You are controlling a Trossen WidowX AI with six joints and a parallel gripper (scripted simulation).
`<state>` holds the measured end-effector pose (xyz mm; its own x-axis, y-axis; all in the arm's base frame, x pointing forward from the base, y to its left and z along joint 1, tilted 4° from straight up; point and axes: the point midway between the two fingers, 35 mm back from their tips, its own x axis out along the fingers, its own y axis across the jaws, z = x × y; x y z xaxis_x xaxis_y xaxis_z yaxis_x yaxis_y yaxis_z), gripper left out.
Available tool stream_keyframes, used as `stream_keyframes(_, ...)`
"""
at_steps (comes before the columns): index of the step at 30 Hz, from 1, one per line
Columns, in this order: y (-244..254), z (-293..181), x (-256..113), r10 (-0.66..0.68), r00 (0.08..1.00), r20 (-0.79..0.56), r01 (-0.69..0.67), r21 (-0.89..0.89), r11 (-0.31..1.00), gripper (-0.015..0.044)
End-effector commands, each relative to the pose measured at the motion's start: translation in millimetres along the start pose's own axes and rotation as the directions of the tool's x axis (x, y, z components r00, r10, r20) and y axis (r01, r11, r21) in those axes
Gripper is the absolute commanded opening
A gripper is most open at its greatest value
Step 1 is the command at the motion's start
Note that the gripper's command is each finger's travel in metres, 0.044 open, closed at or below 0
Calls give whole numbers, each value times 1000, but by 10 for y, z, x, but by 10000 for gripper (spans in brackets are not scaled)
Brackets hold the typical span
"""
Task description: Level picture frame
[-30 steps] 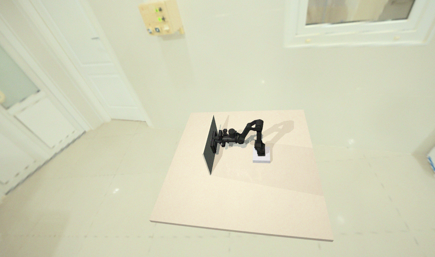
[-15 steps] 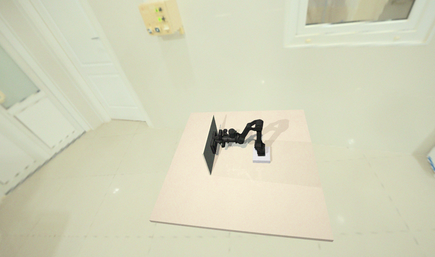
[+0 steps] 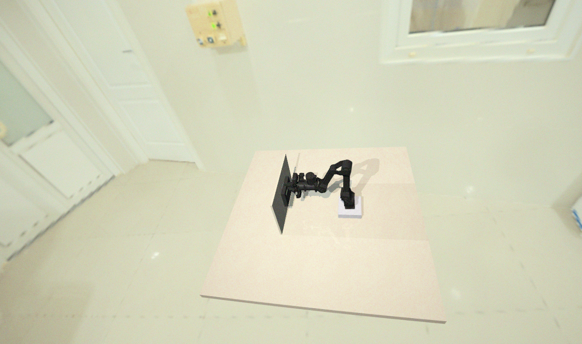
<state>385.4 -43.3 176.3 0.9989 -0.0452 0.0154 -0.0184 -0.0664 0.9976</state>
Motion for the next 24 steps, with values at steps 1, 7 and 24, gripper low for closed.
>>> stream_keyframes(1,0,0,0,0,1000,0,0,-3,1000,53)
stream_keyframes(7,0,0,0,0,1000,0,0,-3,1000,210)
stream_keyframes(24,13,5,-893,-2,1000,-2,1,-304,953,260)
